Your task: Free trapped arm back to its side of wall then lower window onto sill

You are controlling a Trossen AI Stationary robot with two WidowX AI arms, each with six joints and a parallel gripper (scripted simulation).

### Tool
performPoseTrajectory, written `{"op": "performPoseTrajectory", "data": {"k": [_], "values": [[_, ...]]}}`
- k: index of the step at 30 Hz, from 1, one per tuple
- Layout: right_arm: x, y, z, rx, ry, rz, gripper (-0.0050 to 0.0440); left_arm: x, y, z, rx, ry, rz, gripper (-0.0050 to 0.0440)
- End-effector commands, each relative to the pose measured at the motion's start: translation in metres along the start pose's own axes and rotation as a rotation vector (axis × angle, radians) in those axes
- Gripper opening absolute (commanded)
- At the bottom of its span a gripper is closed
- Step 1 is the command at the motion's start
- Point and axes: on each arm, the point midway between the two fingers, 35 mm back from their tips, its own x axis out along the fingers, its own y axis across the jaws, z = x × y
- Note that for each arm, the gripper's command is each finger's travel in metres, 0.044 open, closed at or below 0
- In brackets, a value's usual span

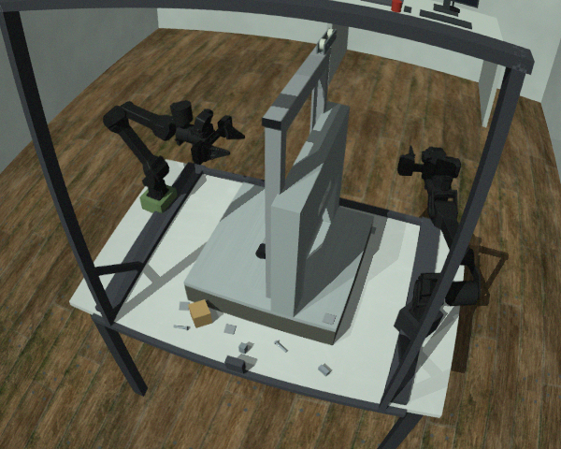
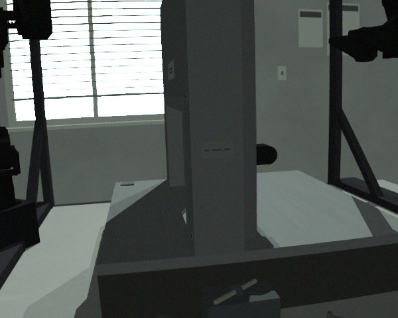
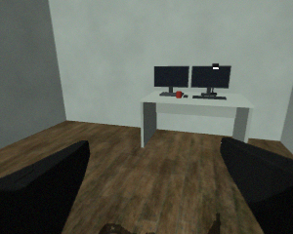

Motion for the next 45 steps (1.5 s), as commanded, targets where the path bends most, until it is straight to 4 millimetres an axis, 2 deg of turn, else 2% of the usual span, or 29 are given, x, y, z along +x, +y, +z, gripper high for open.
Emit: {"op": "performPoseTrajectory", "data": {"k": [1,11,13,20,31,45], "values": [[-0.002,-0.036,0.007,-0.01,-0.019,-0.107,0.04,-0.001,0.001,0.009,0.0,-0.019,0.0,0.04],[-0.023,-0.12,0.01,-0.027,-0.021,-0.38,0.04,-0.001,0.001,0.009,0.0,-0.019,0.0,0.04],[-0.023,-0.12,0.01,-0.027,-0.021,-0.38,0.04,-0.001,0.001,0.009,0.0,-0.019,0.0,0.04],[-0.047,-0.167,0.013,-0.039,-0.023,-0.547,0.04,-0.001,0.001,0.009,0.0,-0.019,0.0,0.04],[-0.047,-0.166,0.01,-0.035,-0.016,-0.552,0.04,0.0,0.0,0.006,0.0,-0.012,-0.001,0.04],[-0.048,-0.162,0.017,-0.04,-0.034,-0.549,0.04,0.002,-0.001,0.0,0.0,0.0,-0.002,0.04]]}}
